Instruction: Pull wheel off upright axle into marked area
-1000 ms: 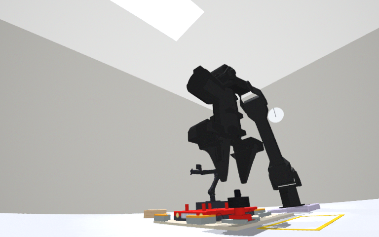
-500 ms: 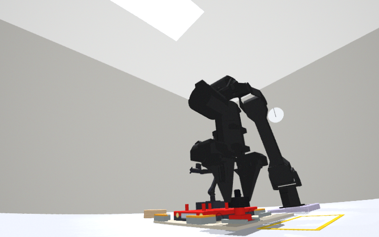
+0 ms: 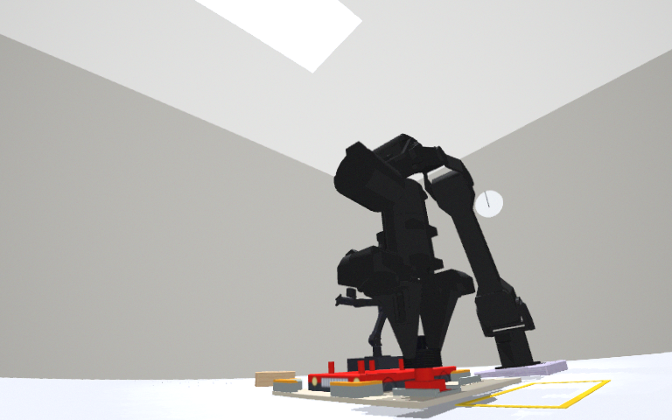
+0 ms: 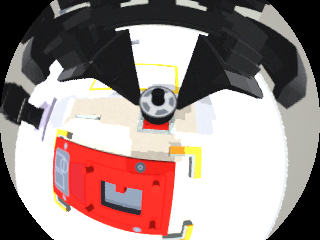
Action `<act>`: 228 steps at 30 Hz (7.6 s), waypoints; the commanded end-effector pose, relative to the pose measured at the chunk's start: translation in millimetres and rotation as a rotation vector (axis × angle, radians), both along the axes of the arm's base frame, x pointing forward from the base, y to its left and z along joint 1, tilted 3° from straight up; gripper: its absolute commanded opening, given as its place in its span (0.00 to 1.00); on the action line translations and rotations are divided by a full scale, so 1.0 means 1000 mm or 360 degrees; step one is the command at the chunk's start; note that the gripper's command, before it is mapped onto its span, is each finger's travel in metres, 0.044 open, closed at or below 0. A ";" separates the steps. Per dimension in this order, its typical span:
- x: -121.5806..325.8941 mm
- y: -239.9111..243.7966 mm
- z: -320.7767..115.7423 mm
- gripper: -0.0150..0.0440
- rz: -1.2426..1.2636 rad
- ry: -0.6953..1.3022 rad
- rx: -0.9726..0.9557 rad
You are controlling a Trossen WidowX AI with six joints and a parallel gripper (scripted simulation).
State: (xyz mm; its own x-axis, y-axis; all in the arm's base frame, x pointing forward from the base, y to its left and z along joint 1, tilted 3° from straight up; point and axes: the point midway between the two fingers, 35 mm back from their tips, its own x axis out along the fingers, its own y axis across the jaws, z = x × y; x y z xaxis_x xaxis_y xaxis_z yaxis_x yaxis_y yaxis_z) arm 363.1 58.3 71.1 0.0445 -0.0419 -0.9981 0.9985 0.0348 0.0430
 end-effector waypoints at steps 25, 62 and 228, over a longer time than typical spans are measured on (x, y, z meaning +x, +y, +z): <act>0.000 0.001 0.009 0.25 0.0001 0.0002 -0.0002; 0.000 0.001 0.021 0.25 0.0003 0.0005 -0.0004; -0.090 0.082 0.034 0.94 0.0010 0.0027 0.0000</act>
State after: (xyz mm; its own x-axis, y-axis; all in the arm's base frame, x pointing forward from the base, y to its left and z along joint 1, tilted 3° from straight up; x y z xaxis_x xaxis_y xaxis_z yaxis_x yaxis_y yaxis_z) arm 294.1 149.1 89.5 0.0289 -0.0414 -0.9987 0.9987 0.0437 0.0271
